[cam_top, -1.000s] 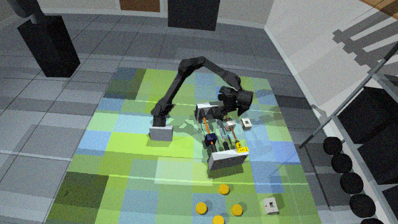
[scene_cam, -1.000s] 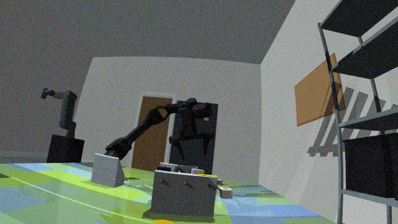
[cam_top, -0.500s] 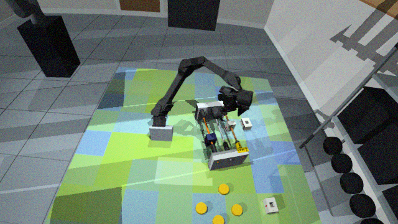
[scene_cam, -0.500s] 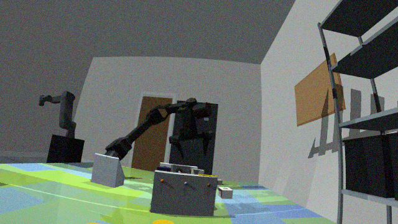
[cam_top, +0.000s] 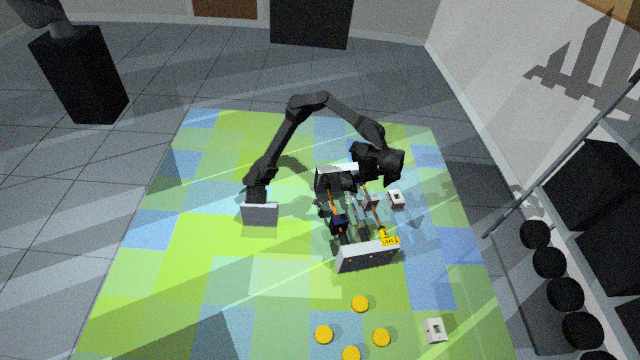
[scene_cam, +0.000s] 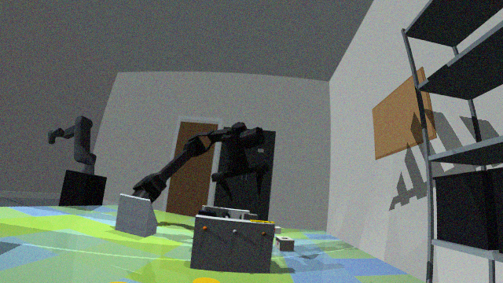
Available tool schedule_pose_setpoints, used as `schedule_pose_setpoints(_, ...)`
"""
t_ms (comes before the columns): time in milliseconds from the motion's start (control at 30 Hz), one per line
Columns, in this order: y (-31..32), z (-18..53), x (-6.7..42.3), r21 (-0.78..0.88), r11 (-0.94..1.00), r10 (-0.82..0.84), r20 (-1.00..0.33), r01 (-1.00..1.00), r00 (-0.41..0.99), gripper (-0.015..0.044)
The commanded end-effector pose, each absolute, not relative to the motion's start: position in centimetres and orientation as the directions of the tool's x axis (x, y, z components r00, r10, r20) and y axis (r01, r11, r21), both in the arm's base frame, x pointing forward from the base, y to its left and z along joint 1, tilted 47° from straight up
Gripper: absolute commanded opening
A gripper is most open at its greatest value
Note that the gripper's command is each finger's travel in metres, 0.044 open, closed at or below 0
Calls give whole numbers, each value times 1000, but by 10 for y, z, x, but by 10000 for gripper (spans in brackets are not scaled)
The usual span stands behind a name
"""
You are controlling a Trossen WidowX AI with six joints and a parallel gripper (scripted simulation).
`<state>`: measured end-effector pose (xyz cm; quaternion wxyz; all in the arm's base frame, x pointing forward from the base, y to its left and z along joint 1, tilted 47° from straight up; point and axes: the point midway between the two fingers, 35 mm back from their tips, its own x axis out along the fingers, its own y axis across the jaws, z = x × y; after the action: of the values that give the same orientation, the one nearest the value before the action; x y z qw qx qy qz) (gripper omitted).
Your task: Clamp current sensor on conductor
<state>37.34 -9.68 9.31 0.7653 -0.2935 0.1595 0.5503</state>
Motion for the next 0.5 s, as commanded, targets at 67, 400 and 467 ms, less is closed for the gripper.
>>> schedule_pose_setpoints(67, -137, 43, 333, 295, 651, 758, -296, -699, 581, 440)
schedule_pose_setpoints(400, -155, 27, 308, 611, 637, 671, -141, -469, 728, 440)
schedule_pose_setpoints(467, -155, 27, 308, 611, 637, 671, -141, -469, 728, 440)
